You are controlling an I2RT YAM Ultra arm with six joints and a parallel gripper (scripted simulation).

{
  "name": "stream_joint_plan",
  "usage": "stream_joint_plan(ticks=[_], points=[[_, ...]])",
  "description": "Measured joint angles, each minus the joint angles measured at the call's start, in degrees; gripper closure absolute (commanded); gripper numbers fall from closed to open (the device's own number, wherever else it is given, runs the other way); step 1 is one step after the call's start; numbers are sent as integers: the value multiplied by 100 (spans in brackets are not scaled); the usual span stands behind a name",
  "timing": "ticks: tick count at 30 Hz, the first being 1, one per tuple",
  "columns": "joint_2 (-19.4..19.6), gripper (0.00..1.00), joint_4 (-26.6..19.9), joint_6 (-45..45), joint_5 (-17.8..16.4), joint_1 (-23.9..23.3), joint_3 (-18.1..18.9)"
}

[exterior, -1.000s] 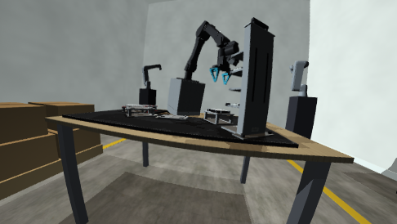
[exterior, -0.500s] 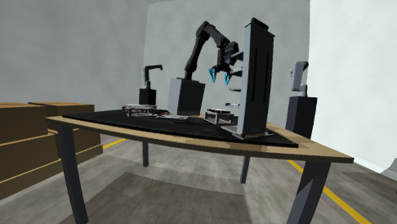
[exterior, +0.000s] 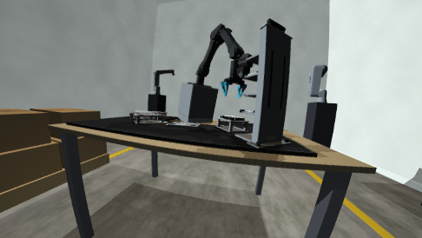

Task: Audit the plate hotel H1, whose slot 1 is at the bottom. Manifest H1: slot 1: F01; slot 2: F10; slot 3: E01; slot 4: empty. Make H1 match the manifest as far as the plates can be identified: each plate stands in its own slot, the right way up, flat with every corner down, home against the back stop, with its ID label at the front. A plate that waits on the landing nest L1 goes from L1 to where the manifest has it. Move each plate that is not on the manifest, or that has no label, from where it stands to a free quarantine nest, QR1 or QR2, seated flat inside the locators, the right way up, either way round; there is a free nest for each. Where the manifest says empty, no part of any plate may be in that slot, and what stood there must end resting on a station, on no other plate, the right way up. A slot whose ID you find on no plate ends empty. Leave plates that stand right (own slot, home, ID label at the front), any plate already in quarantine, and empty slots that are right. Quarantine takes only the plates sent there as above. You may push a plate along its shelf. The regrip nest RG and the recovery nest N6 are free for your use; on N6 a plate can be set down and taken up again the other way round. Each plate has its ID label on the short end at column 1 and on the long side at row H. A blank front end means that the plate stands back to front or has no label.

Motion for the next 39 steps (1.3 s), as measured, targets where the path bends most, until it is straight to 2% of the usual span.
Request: stream_joint_plan(ticks=[11,20,39], points=[[422,0,568,7,0,0,-55],[922,0,1005,7,-2,0,-68],[894,0,1156,7,-2,0,-66]])
